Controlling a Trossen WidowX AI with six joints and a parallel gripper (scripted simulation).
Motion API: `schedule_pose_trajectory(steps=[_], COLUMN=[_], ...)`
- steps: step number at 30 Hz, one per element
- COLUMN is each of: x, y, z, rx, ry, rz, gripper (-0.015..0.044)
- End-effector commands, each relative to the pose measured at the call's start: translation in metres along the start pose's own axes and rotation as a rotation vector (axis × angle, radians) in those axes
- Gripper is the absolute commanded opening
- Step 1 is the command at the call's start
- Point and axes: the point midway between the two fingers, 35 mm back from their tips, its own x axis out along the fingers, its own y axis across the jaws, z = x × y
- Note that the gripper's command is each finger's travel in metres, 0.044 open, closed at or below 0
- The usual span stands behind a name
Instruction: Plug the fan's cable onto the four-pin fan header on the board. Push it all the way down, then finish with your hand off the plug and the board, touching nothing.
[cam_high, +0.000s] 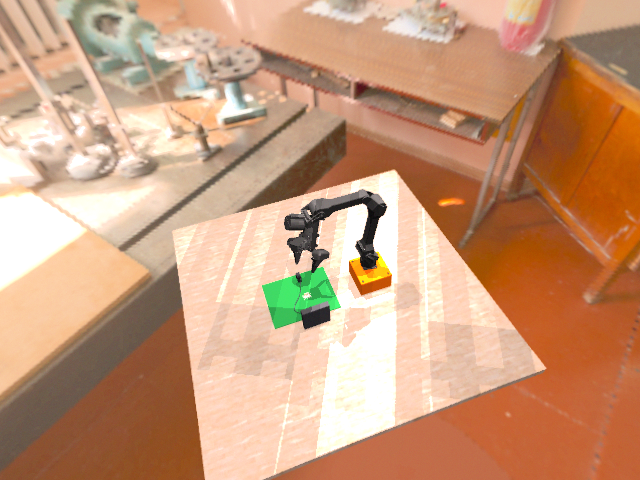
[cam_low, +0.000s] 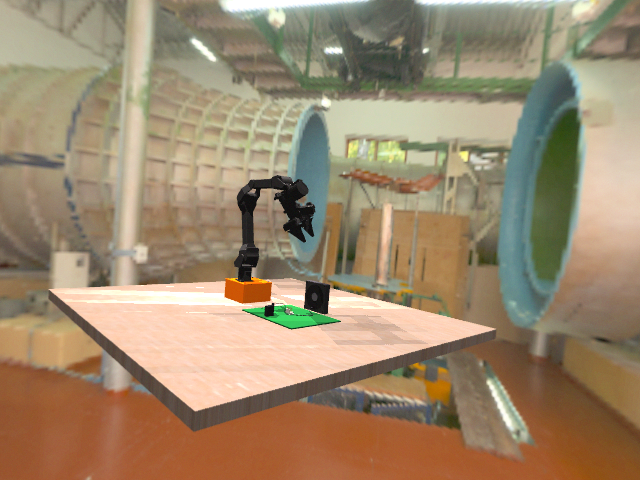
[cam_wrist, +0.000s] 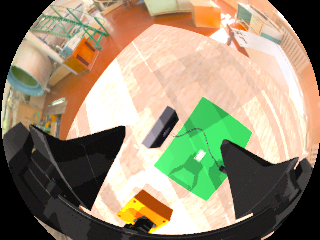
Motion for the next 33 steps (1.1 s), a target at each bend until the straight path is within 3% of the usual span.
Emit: schedule_pose_trajectory(steps=[1, 11, 21, 33], x=[0.022, 0.034, 0.039, 0.039], y=[-0.069, -0.125, -0.172, -0.175], z=[-0.024, -0.058, -0.099, -0.102], rx=[-0.412, -0.793, -1.151, -1.172], ry=[0.195, 0.415, 0.618, 0.629], rz=[-0.105, -0.074, 0.083, 0.096], gripper=[0.0440, 0.0440, 0.0440, 0.0440])
